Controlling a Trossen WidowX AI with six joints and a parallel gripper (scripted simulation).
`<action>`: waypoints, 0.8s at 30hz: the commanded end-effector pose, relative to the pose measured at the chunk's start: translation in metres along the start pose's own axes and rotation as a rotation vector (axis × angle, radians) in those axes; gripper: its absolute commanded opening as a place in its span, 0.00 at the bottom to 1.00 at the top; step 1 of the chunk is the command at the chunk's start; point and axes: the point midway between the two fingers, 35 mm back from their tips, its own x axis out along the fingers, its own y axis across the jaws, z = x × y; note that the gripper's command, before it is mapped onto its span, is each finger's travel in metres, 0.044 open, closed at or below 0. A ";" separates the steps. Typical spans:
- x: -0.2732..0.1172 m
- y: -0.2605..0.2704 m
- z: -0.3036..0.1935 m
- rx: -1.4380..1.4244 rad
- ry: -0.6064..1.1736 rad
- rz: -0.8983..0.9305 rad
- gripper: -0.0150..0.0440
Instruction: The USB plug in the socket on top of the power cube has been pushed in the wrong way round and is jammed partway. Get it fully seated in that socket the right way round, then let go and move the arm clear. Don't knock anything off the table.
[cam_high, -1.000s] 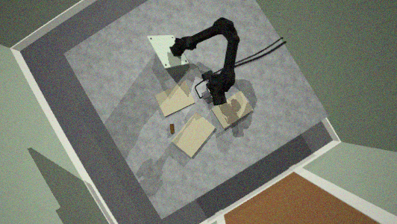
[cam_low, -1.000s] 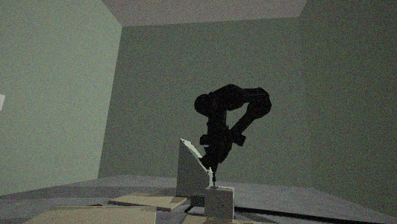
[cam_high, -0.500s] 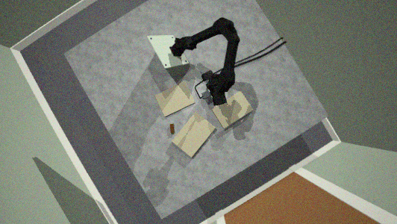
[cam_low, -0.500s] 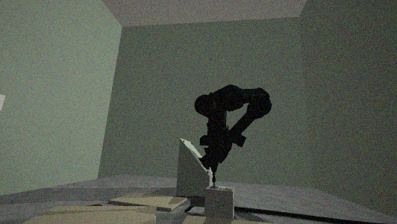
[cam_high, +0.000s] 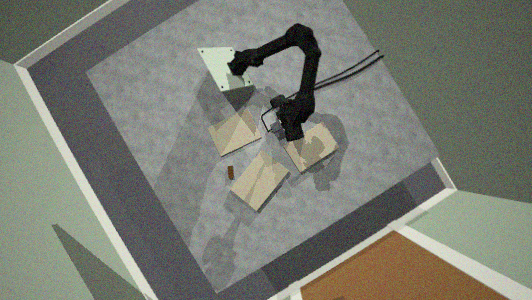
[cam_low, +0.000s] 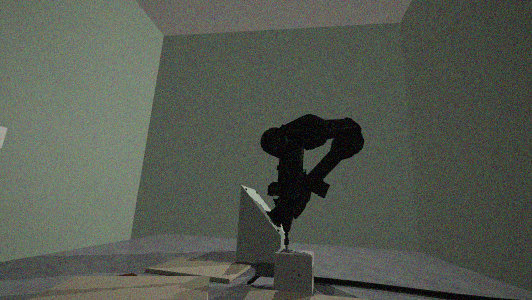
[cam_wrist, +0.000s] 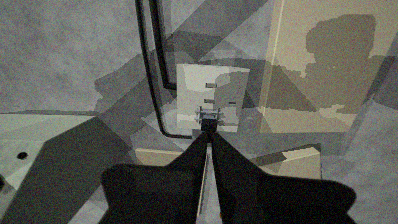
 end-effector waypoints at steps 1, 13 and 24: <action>0.001 0.000 0.001 0.003 0.001 0.001 0.25; 0.003 0.000 0.001 0.003 0.001 0.001 0.25; 0.004 0.000 0.001 0.003 0.001 0.001 0.25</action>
